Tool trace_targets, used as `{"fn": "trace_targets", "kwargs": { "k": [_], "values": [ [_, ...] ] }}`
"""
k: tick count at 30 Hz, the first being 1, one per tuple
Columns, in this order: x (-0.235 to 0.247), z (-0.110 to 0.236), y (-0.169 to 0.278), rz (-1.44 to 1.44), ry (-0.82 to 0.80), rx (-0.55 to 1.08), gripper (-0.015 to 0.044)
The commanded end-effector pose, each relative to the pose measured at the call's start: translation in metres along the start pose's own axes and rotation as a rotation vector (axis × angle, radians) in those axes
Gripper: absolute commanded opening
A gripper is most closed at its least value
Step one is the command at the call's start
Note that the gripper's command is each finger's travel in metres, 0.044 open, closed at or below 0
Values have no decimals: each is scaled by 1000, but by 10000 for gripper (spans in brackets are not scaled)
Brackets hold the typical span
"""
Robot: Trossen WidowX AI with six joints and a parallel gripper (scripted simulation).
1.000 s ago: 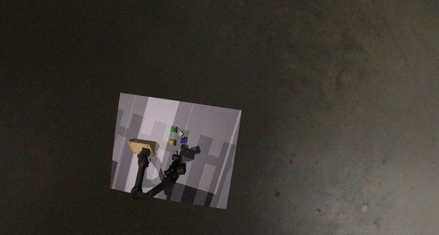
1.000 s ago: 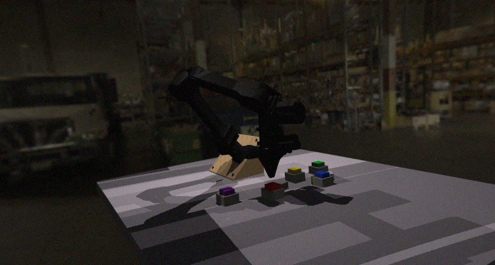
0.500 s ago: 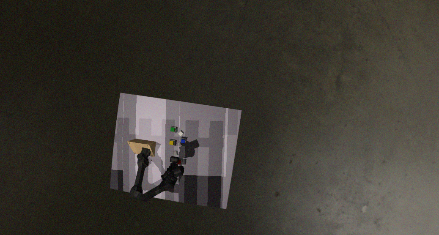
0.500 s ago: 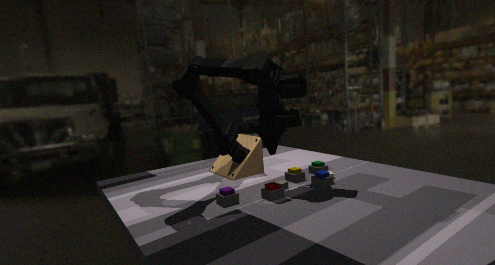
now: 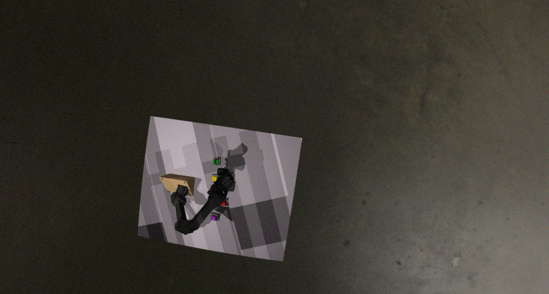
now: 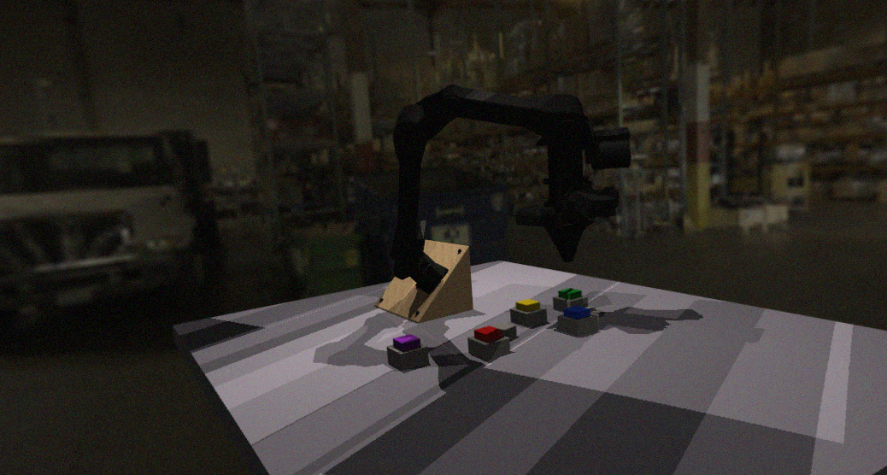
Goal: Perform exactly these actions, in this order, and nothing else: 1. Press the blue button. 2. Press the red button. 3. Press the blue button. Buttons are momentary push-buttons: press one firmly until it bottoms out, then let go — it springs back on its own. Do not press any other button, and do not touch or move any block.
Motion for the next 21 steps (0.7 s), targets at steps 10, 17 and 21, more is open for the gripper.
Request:
{"fn": "trace_targets", "kwargs": {
  "k": [10,17,21],
  "values": [
    [11,-61,-3,-26,-8,-3,20],
    [11,-64,-3,-26,-8,-3,20],
    [12,-70,-4,-26,-8,-4,20]
  ]
}}
Point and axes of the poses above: the point midway between the two fingers, 35 mm back from their tips, its own z axis back along the fingers, its own x axis across the jaws, y = z × x, the point moved 2 cm from there along z, back along the fingers, and after that the axes turned 4 degrees about z, right-handed, at the moved point
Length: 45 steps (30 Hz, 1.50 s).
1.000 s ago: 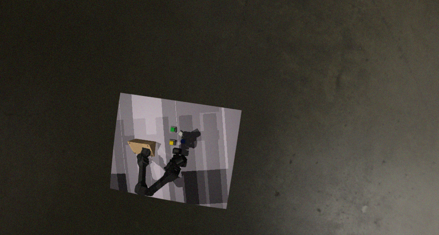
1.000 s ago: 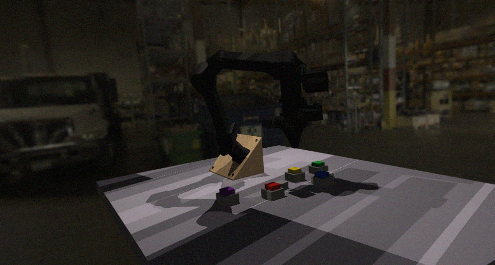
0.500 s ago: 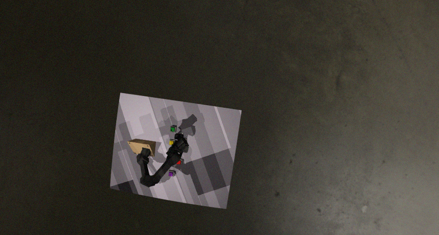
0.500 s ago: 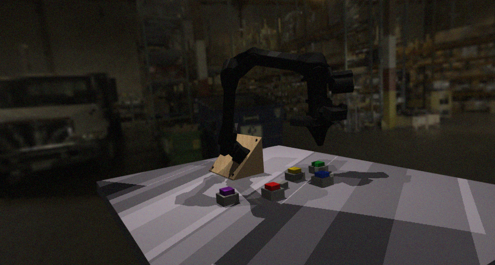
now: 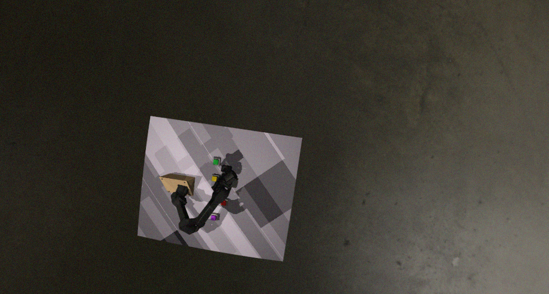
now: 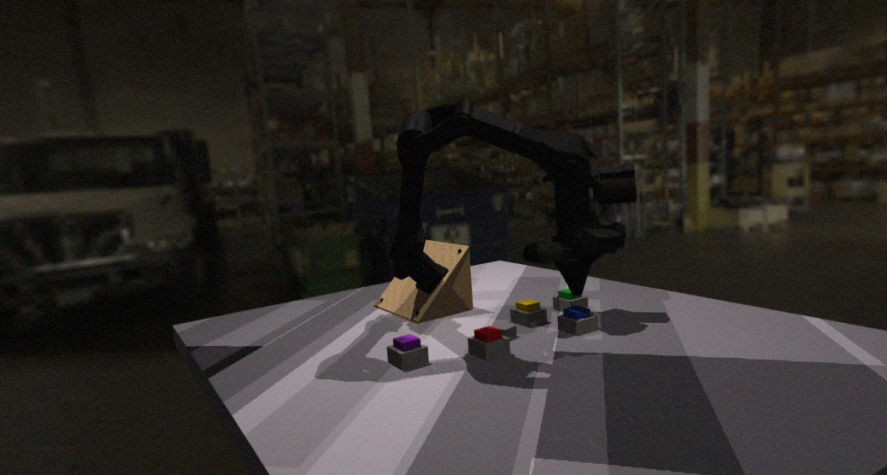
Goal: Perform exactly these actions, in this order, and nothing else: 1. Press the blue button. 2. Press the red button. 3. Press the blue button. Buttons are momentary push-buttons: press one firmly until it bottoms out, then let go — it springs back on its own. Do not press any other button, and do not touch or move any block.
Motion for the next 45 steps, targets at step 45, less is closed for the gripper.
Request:
{"fn": "trace_targets", "kwargs": {
  "k": [45],
  "values": [
    [-1,1,2,9,10,3,20]
  ]
}}
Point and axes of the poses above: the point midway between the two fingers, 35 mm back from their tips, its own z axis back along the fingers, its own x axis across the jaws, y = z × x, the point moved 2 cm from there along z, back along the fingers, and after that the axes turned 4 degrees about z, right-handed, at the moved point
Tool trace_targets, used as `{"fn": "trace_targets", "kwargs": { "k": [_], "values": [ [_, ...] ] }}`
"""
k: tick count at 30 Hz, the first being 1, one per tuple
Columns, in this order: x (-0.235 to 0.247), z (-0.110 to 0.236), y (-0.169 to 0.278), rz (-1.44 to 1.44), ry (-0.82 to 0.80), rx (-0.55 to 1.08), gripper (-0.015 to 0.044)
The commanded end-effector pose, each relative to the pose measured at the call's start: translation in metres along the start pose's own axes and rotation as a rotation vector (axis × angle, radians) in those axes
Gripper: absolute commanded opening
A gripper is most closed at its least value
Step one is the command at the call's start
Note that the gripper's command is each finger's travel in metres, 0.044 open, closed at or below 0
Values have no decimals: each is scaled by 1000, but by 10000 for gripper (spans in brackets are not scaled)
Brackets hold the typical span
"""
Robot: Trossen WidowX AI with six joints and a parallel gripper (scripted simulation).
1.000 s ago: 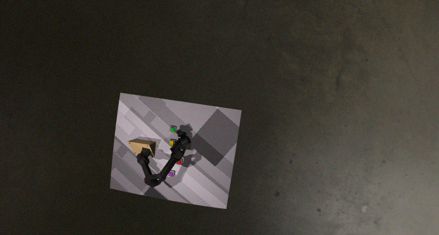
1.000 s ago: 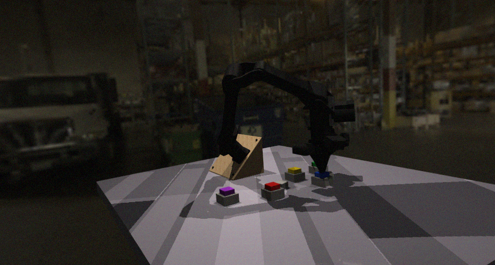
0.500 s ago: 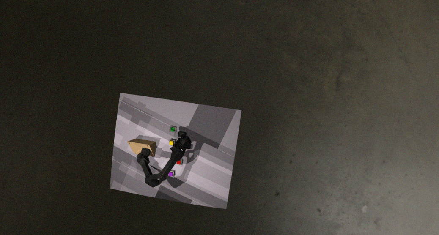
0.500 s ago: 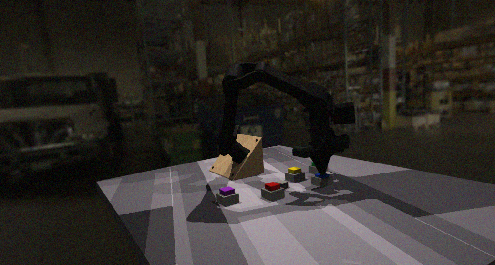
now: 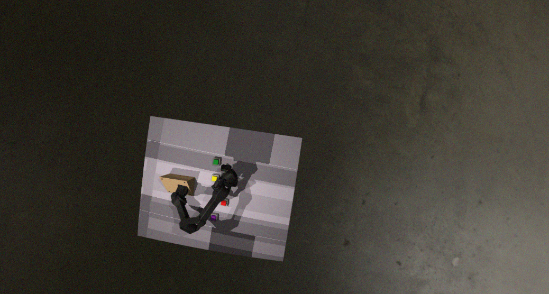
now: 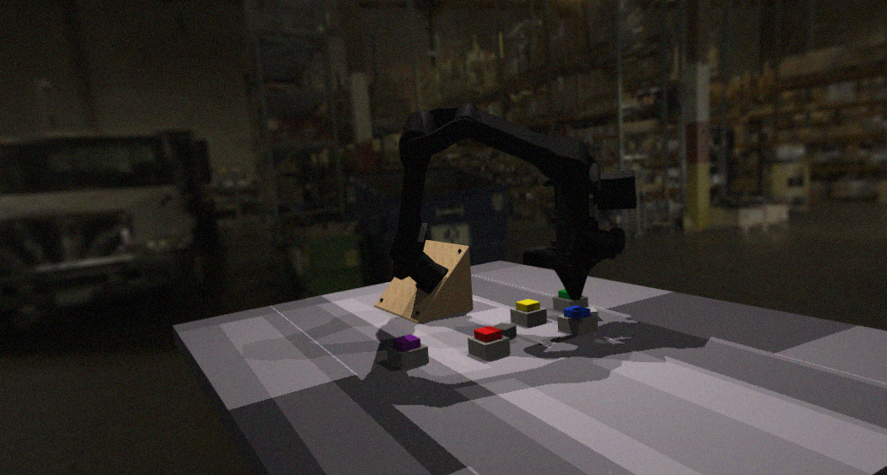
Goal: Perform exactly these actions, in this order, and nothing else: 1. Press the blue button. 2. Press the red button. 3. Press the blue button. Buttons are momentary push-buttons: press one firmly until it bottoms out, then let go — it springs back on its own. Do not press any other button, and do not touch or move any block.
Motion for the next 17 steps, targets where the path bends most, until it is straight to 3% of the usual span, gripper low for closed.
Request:
{"fn": "trace_targets", "kwargs": {
  "k": [1,2,10,16,17],
  "values": [
    [-1,10,-2,-14,-12,-6,20],
    [-1,10,-2,-14,-12,-6,20],
    [82,71,41,-11,-23,-4,230],
    [87,74,45,-12,-22,-4,387],
    [87,74,45,-12,-22,-4,387]
  ]
}}
Point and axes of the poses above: the point midway between the two fingers, 35 mm back from their tips, its own z axis back along the fingers, its own x axis across the jaws, y = z × x, the point moved 2 cm from there along z, back along the fingers, and after that the axes turned 4 degrees about z, right-handed, at the moved point
